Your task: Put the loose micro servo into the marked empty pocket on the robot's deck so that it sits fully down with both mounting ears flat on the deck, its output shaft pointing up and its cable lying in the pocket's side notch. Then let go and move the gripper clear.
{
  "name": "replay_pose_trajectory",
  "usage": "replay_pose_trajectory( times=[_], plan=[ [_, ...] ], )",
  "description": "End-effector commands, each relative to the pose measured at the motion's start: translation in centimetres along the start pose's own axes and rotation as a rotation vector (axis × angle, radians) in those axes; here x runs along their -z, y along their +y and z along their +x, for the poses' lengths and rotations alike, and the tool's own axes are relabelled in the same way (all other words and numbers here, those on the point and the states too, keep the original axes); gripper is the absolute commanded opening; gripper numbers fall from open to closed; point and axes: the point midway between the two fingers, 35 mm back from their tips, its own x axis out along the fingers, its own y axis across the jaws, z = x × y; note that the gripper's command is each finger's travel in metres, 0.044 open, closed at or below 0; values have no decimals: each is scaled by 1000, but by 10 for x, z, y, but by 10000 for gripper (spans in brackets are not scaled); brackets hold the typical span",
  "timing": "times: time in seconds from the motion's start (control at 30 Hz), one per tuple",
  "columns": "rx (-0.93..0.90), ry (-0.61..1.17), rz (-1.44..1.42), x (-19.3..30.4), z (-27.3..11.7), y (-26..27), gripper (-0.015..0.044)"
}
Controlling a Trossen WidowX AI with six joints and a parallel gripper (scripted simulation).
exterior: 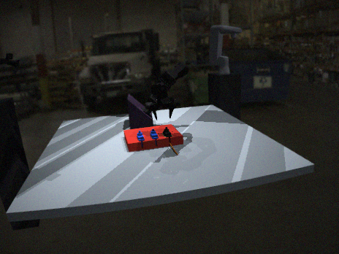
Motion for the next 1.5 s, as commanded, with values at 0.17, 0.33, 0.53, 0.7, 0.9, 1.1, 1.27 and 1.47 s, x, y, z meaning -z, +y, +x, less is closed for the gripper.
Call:
replay_pose_trajectory(
  times=[0.17,0.33,0.53,0.7,0.9,1.1,1.27,1.47],
  plan=[
    [-1,-5,-2,50,-27,5,440],
    [-1,-11,63,46,-50,2,440],
    [-3,-15,109,43,-68,0,440],
    [-3,-15,109,43,-68,0,440],
    [-3,-15,109,43,-68,0,440],
    [-3,-15,109,43,-68,0,440],
    [-3,-15,109,43,-68,0,440],
    [-3,-15,109,43,-68,0,440]
  ],
)
